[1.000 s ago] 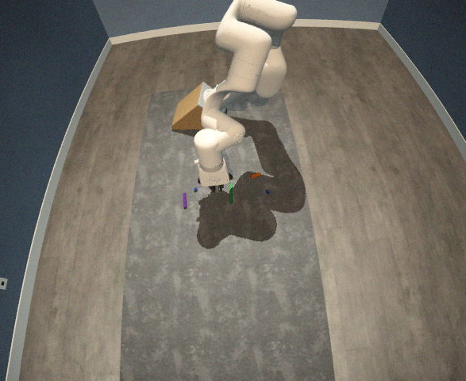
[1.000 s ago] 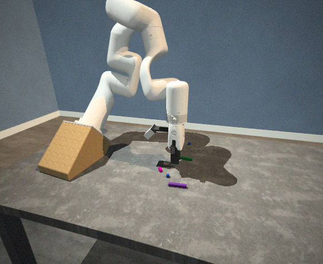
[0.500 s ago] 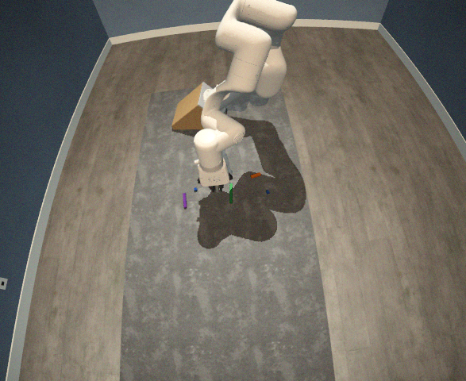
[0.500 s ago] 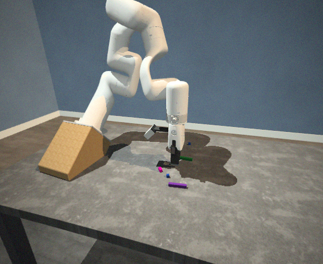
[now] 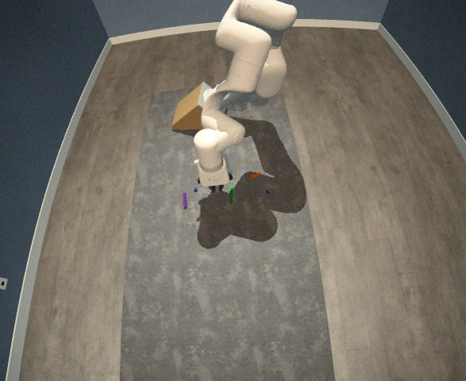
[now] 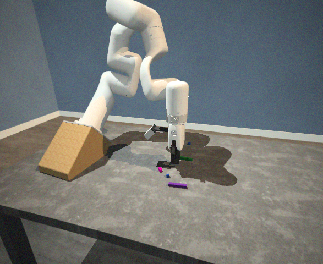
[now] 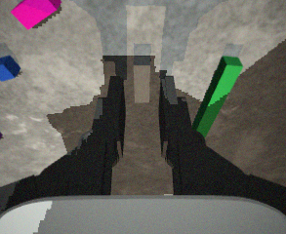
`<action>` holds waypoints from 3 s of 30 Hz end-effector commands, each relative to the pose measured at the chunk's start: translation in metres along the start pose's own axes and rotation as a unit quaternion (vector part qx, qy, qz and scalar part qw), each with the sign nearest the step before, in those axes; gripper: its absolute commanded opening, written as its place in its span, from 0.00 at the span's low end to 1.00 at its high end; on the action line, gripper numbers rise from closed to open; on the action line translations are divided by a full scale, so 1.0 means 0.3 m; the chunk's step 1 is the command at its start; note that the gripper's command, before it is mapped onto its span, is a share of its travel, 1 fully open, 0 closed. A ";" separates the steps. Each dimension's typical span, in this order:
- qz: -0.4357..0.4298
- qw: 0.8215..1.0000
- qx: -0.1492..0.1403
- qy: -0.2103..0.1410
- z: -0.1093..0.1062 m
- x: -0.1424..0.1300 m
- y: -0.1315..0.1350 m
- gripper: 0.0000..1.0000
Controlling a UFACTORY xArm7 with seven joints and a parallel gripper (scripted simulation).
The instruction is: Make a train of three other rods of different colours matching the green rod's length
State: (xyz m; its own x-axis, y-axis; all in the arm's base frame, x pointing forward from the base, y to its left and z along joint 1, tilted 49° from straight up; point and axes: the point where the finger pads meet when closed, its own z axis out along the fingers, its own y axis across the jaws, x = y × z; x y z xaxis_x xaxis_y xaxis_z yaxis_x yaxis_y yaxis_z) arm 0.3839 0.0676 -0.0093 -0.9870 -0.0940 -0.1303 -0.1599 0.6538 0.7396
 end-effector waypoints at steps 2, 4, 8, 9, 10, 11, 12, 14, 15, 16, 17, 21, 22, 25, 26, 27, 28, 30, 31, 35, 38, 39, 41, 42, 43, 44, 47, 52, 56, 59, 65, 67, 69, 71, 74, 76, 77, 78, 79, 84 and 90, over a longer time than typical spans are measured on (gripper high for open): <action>0.000 1.000 0.001 -0.002 -0.004 -0.004 -0.004 0.24; 0.000 1.000 0.001 -0.002 -0.004 -0.004 -0.004 0.24; 0.000 1.000 0.001 -0.002 -0.004 -0.004 -0.004 0.24; 0.000 1.000 0.001 -0.002 -0.004 -0.004 -0.004 0.24; 0.000 1.000 0.001 -0.002 -0.003 -0.004 -0.004 0.24; 0.000 1.000 0.001 -0.002 -0.002 -0.004 -0.004 0.24; 0.000 1.000 0.001 -0.002 -0.001 -0.004 -0.004 0.24; 0.000 1.000 0.001 -0.002 0.002 -0.004 -0.004 0.24; 0.000 1.000 0.001 -0.002 0.002 -0.004 -0.004 0.24; 0.000 1.000 0.001 -0.002 0.002 -0.004 -0.004 0.24; 0.000 1.000 0.001 -0.002 0.004 -0.004 -0.004 0.24; 0.000 1.000 0.001 -0.002 0.014 -0.004 -0.004 0.24; 0.000 1.000 0.001 -0.002 0.017 -0.004 -0.004 0.24; 0.000 1.000 0.001 -0.002 0.025 -0.004 -0.004 0.24; 0.000 1.000 0.001 -0.002 0.028 -0.004 -0.004 0.24; 0.000 1.000 0.001 -0.002 0.031 -0.004 -0.004 0.24; 0.000 1.000 0.001 -0.002 0.033 -0.004 -0.004 0.24; 0.000 1.000 0.001 -0.002 0.037 -0.004 -0.004 0.24; 0.000 1.000 0.001 -0.002 0.039 -0.004 -0.004 0.24; 0.000 1.000 0.001 -0.002 0.041 -0.004 -0.004 0.24; 0.000 1.000 0.001 -0.002 0.043 -0.004 -0.004 0.24; 0.000 1.000 0.001 -0.002 0.043 -0.004 -0.004 0.24; 0.000 1.000 0.001 -0.002 0.043 -0.004 -0.004 0.24; 0.000 1.000 0.001 -0.002 0.043 -0.004 -0.004 0.24; 0.000 1.000 0.001 -0.002 0.043 -0.004 -0.004 0.24; 0.000 1.000 0.001 -0.002 0.043 -0.004 -0.004 0.24; 0.000 1.000 0.001 -0.002 0.043 -0.004 -0.004 0.24; 0.000 1.000 0.001 -0.002 0.043 -0.004 -0.004 0.24; 0.000 1.000 0.001 -0.002 0.043 -0.004 -0.004 0.24; 0.000 1.000 0.001 -0.002 0.043 -0.004 -0.004 0.24; 0.000 1.000 0.001 -0.002 0.043 -0.004 -0.004 0.24; 0.000 1.000 0.001 -0.002 0.043 -0.004 -0.004 0.24; 0.000 1.000 0.001 -0.002 0.043 -0.004 -0.004 0.24; 0.000 1.000 0.001 -0.002 0.043 -0.004 -0.004 0.24; 0.000 1.000 0.001 -0.002 0.043 -0.004 -0.004 0.24; 0.000 1.000 0.001 -0.002 0.043 -0.004 -0.004 0.04; 0.000 1.000 0.001 -0.002 0.043 -0.004 -0.004 0.04; 0.000 1.000 0.001 -0.002 0.043 -0.004 -0.004 0.04; 0.000 1.000 0.001 -0.002 0.043 -0.004 -0.004 0.04; 0.000 1.000 0.001 -0.002 0.043 -0.004 -0.004 0.04; 0.000 1.000 0.001 -0.002 0.043 -0.004 -0.004 0.04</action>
State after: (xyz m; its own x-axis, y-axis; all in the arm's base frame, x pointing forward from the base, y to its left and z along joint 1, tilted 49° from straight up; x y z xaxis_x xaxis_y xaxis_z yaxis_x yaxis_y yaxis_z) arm 0.3842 0.0781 -0.0186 -0.9870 -0.0939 -0.1304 -0.1599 0.6538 0.7396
